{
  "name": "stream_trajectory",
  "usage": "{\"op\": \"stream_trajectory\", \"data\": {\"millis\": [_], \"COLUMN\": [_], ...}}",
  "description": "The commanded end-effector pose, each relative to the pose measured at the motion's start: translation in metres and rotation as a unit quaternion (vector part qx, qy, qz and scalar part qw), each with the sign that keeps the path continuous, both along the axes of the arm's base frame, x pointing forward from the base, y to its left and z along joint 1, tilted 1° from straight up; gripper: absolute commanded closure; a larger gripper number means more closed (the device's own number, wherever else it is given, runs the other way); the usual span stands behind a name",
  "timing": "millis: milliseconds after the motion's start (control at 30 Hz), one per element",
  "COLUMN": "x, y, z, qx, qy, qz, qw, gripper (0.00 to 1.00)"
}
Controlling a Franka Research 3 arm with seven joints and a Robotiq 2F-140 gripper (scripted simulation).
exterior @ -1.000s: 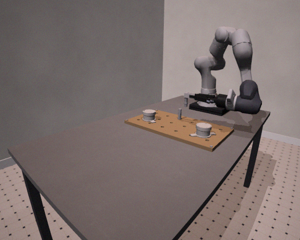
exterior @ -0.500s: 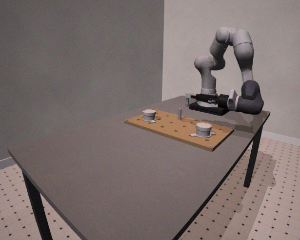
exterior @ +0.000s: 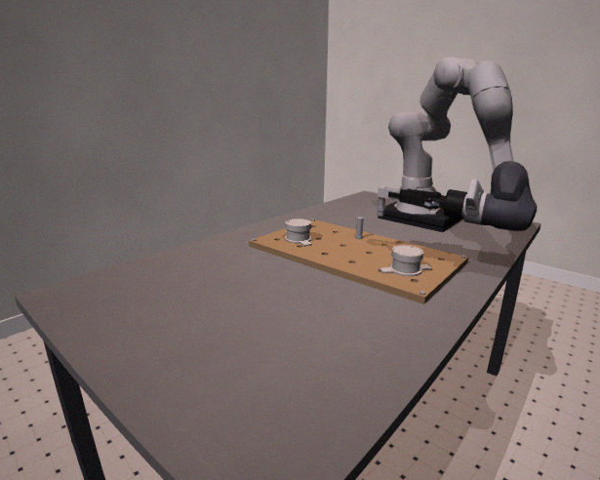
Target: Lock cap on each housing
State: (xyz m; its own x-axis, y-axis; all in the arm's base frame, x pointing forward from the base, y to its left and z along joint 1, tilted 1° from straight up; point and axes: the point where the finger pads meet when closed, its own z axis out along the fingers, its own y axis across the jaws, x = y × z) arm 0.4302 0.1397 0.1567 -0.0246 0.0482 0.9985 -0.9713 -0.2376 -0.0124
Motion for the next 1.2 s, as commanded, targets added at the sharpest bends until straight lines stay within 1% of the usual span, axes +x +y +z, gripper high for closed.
{"op": "stream_trajectory", "data": {"millis": [0,400,833,1167], "x": [-0.003,-0.006,-0.007,-0.008], "y": [0.005,0.025,0.037,0.041], "z": [0.003,0.003,0.003,0.003], "qx": [-0.006,-0.006,-0.006,-0.006], "qy": [0.004,0.004,0.004,0.004], "qz": [-0.003,-0.003,-0.003,-0.003], "qw": [1.0,1.0,1.0,1.0], "gripper": [0.9,0.9,0.9,0.9]}}
